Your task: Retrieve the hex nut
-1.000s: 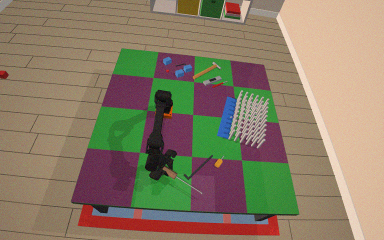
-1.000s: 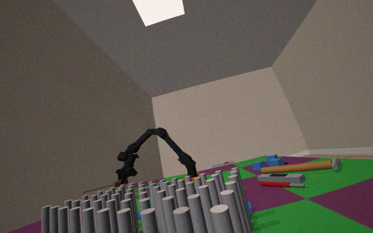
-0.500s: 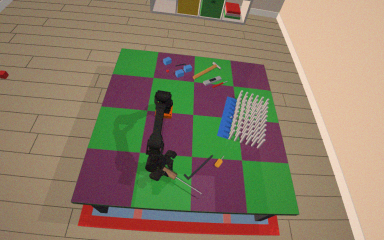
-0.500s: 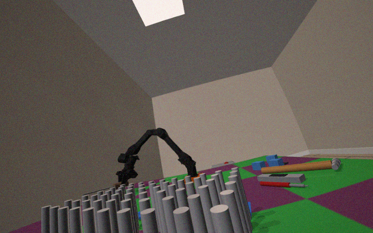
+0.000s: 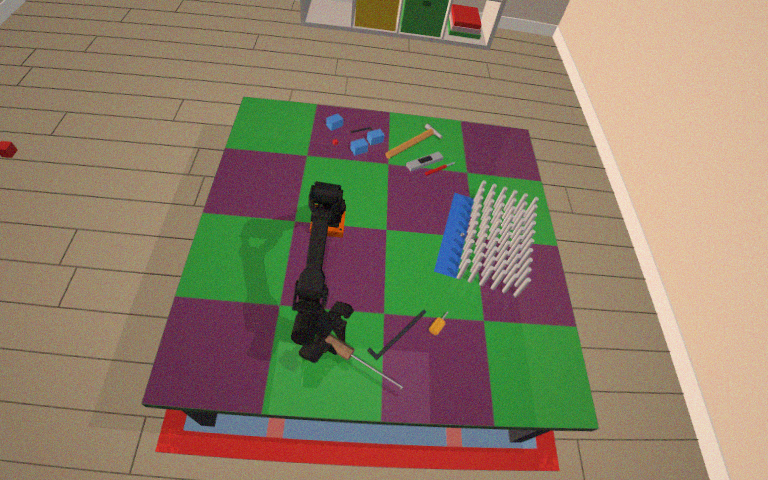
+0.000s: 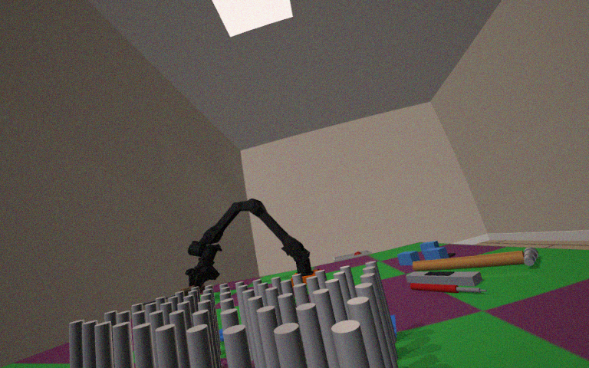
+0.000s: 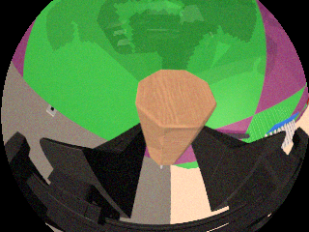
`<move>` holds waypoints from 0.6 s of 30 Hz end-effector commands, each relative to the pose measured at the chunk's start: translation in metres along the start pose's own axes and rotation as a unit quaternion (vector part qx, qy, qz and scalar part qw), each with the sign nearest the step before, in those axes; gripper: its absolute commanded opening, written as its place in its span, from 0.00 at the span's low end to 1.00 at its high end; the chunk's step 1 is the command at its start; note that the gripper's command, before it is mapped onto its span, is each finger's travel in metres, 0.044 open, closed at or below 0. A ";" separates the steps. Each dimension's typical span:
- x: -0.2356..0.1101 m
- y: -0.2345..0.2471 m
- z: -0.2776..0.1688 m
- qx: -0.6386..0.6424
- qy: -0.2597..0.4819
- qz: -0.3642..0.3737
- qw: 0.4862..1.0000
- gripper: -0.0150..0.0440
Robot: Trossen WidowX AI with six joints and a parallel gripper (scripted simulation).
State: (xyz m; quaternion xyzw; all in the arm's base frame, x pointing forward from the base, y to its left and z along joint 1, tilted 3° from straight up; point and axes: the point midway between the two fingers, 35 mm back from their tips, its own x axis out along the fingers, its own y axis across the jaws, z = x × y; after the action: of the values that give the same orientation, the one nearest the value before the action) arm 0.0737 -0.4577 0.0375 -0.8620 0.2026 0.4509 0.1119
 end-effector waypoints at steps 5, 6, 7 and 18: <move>0.005 -0.001 0.003 0.002 0.003 -0.001 1.000 0.25; 0.005 -0.002 0.003 0.002 0.003 -0.001 1.000 0.25; 0.006 -0.002 0.004 0.002 0.003 -0.001 1.000 0.25; 0.013 -0.004 0.010 0.002 0.003 -0.001 1.000 0.25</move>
State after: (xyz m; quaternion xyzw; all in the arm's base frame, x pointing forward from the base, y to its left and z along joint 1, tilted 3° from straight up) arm 0.0742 -0.4545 0.0225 -0.8621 0.2025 0.4508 0.1120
